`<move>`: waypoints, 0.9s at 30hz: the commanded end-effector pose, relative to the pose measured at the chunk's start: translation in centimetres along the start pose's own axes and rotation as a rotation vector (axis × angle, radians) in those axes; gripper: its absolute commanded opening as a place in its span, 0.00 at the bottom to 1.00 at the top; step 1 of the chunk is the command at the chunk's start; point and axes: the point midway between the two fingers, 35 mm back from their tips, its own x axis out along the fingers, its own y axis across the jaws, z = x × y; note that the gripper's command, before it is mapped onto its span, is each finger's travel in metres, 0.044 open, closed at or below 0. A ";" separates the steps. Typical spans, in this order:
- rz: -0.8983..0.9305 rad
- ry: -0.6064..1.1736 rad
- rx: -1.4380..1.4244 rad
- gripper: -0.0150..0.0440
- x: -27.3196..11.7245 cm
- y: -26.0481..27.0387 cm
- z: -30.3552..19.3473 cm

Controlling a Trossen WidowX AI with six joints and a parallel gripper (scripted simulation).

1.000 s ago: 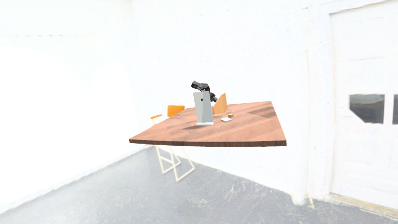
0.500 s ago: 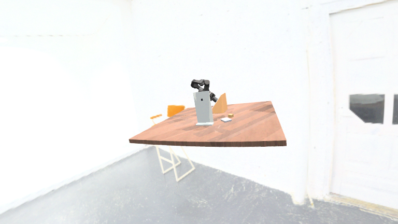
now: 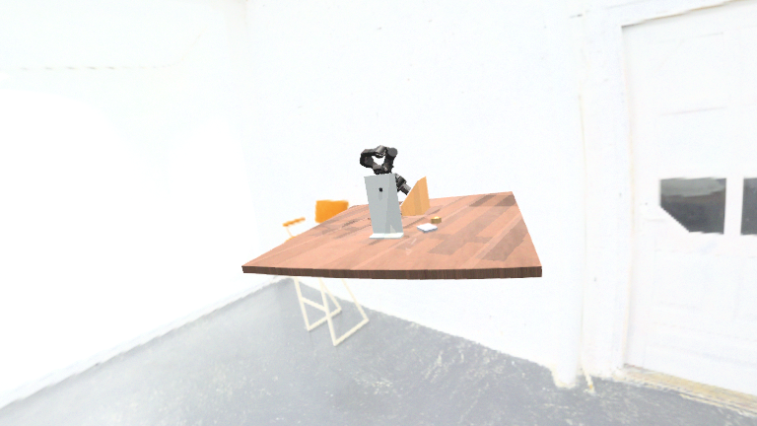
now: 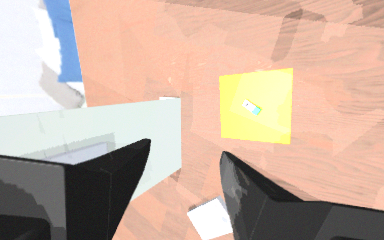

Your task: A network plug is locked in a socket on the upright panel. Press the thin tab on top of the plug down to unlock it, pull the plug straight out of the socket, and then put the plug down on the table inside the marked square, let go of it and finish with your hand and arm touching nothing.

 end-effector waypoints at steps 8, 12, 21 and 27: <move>0.003 -0.005 -0.001 1.00 0.0 0.2 -0.1; 0.003 -0.005 -0.001 1.00 0.0 0.2 -0.1; 0.003 -0.005 -0.001 1.00 0.0 0.2 -0.1; 0.003 -0.005 -0.001 1.00 0.0 0.2 -0.1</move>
